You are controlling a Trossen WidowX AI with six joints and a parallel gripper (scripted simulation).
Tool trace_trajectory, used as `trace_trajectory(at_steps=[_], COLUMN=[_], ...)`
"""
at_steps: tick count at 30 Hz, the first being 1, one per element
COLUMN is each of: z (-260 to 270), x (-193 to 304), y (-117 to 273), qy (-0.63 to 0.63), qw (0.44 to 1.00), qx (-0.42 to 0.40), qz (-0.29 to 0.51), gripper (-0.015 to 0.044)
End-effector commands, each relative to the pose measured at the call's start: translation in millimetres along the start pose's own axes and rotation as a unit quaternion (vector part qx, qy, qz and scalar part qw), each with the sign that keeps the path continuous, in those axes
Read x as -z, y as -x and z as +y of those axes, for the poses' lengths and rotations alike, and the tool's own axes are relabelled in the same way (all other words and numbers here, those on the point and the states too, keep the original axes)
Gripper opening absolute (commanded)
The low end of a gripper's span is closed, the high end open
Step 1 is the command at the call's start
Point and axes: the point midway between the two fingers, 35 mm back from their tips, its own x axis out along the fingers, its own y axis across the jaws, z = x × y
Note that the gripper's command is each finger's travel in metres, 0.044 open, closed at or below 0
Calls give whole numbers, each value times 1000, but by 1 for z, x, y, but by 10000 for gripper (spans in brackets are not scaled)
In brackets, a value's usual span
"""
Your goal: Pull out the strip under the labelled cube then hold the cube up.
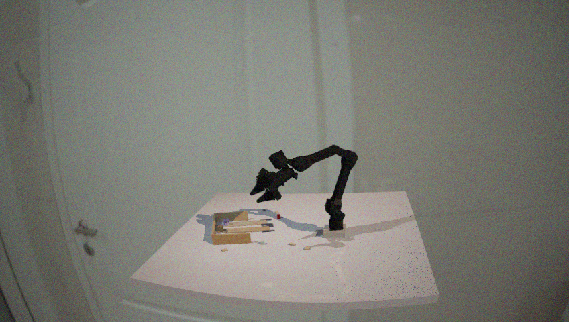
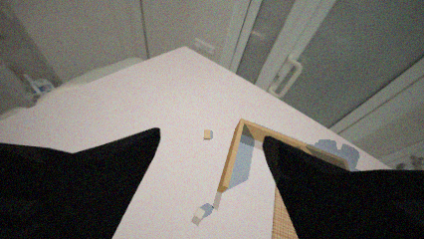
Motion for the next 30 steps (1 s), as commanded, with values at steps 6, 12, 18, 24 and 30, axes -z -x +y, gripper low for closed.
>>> trace_trajectory(at_steps=[6, 12, 18, 24, 30], z=[-100, -121, -121, -121, -149], x=[84, 112, 112, 112, 110], y=[53, 74, 74, 74, 59], qy=[-162, -211, -211, -211, -190], qw=[968, 945, 945, 945, 941], qx=[185, 241, 241, 241, 232], qz=[53, 65, 65, 65, 158], gripper=[400, 400, 400, 400, 243])
